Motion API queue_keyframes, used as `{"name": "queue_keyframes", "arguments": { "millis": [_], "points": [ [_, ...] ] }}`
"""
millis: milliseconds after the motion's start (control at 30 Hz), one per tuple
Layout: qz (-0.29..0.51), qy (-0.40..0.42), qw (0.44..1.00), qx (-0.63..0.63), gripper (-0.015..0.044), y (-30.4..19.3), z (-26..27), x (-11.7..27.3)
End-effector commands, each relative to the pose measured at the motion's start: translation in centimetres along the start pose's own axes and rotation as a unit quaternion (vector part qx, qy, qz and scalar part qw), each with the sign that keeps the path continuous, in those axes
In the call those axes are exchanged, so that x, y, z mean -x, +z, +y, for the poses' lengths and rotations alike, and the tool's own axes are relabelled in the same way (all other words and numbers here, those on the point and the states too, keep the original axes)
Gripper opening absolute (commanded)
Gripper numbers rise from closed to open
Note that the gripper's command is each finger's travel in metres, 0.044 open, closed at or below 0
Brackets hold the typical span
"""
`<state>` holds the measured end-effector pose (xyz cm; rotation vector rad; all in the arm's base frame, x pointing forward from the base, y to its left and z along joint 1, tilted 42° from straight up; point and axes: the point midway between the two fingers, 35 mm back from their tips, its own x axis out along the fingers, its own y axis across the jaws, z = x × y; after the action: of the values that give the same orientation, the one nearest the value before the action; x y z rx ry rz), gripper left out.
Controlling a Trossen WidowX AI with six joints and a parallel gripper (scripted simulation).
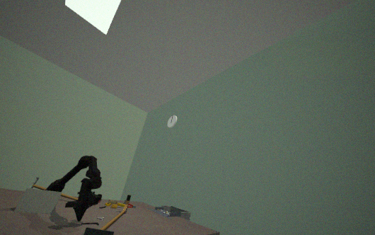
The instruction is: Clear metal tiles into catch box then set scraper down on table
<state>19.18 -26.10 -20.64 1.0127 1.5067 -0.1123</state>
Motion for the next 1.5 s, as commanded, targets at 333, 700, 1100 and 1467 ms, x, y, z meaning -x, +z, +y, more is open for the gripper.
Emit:
{"name": "queue_keyframes", "arguments": {
  "millis": [333,700,1100,1467],
  "points": [
    [-0.001,-0.004,1.000,0.001,0.0000,-0.2,-2.5,0.2],
    [0.000,-0.005,1.000,0.001,0.0000,-0.7,-4.3,0.2],
    [0.001,-0.005,1.000,0.001,0.0000,-1.3,-6.2,0.2],
    [0.002,-0.004,1.000,0.001,0.0000,-1.9,-8.0,0.2]
  ]
}}
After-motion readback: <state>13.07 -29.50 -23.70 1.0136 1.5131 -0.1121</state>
